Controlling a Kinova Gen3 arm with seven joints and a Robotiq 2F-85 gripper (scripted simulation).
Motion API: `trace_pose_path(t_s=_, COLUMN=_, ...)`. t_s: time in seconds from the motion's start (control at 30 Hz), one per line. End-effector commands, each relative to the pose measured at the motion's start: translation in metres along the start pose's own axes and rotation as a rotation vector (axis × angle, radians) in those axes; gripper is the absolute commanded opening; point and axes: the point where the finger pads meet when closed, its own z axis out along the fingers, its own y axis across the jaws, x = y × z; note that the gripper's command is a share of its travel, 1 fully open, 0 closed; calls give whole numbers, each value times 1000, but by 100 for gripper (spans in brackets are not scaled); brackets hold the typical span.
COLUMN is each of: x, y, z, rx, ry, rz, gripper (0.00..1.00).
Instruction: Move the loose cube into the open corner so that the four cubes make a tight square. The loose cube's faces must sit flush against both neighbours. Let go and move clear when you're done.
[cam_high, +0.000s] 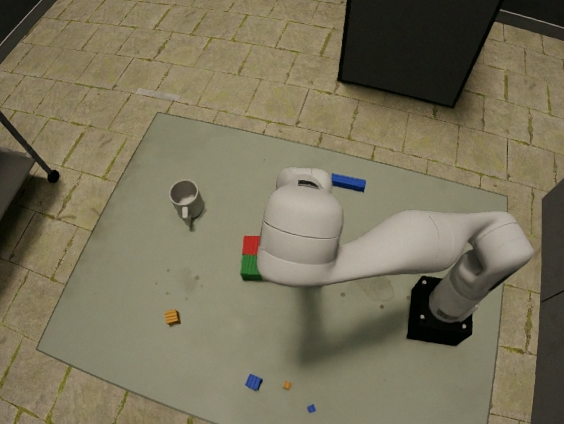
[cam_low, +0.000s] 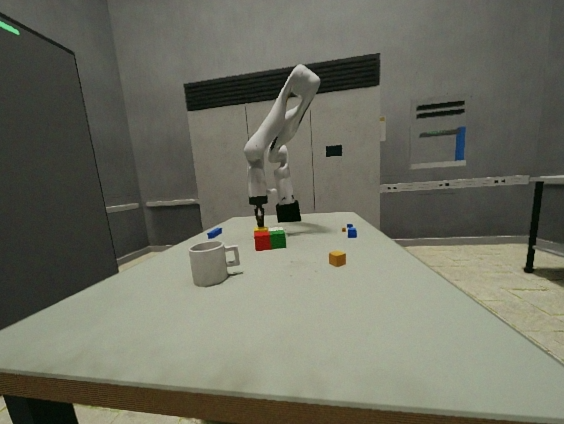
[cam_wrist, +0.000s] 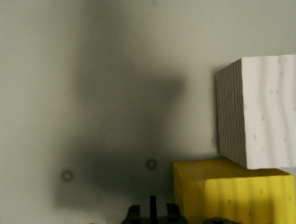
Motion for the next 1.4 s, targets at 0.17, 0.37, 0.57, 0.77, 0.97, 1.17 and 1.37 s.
trace_pose_path(t_s=0.17, x=0, y=5, z=0, rx=-2, ry=-1, rz=-2, gripper=10)
trace_pose_path(t_s=0.37, x=0, y=9, z=0, rx=-2, ry=-1, rz=-2, gripper=10)
trace_pose_path(t_s=0.57, x=0, y=12, z=0, rx=-2, ry=-1, rz=-2, gripper=10)
trace_pose_path(t_s=0.77, x=0, y=14, z=0, rx=-2, ry=-1, rz=-2, gripper=10)
trace_pose_path(t_s=0.97, x=0, y=17, z=0, rx=-2, ry=-1, rz=-2, gripper=10)
trace_pose_path(t_s=1.17, x=0, y=20, z=0, rx=-2, ry=-1, rz=-2, gripper=10)
trace_pose_path(t_s=1.37, x=0, y=21, z=0, rx=-2, ry=-1, rz=-2, gripper=10)
